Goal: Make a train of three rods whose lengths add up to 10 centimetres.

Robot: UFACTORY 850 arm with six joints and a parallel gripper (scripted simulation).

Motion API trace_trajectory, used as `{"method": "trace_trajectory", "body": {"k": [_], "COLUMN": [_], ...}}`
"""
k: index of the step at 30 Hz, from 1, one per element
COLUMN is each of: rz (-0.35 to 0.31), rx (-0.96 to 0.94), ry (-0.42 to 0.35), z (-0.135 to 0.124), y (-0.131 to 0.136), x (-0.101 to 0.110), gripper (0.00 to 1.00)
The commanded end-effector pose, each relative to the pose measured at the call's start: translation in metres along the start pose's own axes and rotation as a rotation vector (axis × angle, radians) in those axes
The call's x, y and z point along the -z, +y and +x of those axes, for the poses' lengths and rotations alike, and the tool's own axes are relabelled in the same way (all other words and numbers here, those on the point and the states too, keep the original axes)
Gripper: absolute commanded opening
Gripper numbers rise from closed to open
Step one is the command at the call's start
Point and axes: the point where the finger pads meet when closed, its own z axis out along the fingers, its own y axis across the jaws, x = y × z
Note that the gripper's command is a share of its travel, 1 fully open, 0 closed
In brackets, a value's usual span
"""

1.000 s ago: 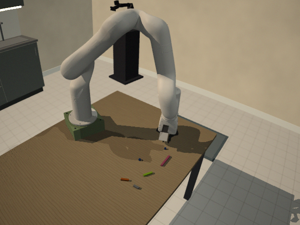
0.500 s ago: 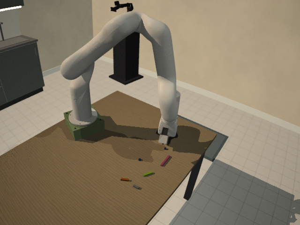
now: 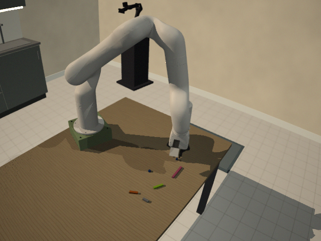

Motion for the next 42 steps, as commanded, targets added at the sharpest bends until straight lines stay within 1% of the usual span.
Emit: {"method": "trace_trajectory", "body": {"k": [1, 10, 42], "rz": [0.002, 0.002, 0.002], "rx": [0.0, 0.0, 0.0], "ry": [0.0, 0.0, 0.0], "z": [0.0, -0.0001, -0.0002], "y": [-0.0009, -0.0008, -0.0008], "x": [-0.0035, -0.0085, -0.009], "gripper": [0.24, 0.24, 0.24]}}
